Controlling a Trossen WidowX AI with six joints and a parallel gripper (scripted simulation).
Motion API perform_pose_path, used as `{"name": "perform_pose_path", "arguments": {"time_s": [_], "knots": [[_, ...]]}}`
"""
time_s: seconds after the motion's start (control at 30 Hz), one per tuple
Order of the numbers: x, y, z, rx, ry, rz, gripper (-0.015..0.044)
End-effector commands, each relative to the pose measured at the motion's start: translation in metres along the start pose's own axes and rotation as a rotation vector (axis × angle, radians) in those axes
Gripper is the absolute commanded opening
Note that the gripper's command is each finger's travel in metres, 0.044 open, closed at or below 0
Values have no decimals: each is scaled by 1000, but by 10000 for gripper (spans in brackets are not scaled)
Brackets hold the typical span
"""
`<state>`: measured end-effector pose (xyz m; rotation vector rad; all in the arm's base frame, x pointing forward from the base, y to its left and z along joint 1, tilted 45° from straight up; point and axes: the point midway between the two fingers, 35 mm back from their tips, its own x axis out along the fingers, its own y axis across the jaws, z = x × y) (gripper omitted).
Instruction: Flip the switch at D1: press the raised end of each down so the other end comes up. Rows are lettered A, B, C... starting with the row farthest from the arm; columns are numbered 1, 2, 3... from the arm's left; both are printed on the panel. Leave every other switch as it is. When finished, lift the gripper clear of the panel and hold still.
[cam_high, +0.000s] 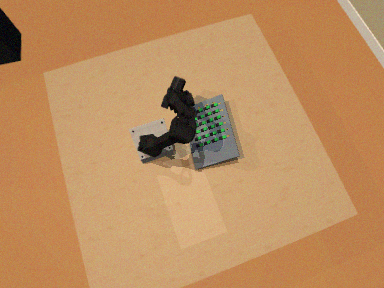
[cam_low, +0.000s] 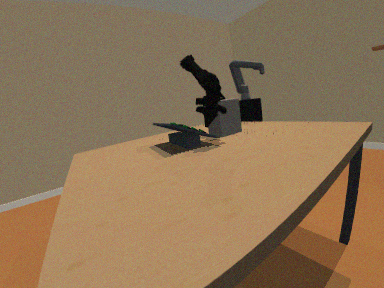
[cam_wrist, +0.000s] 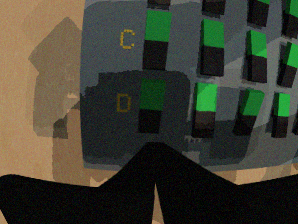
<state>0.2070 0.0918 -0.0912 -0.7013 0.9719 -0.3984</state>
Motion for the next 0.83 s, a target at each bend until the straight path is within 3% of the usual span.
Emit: {"name": "perform_pose_path", "arguments": {"time_s": [0.0,0.2,0.5,0.8], "knots": [[-36,3,6,16,-6,14,0],[-44,-3,12,15,-3,13,0],[-49,-85,74,14,-5,6,0],[-49,-87,75,14,-5,5,0]]}}
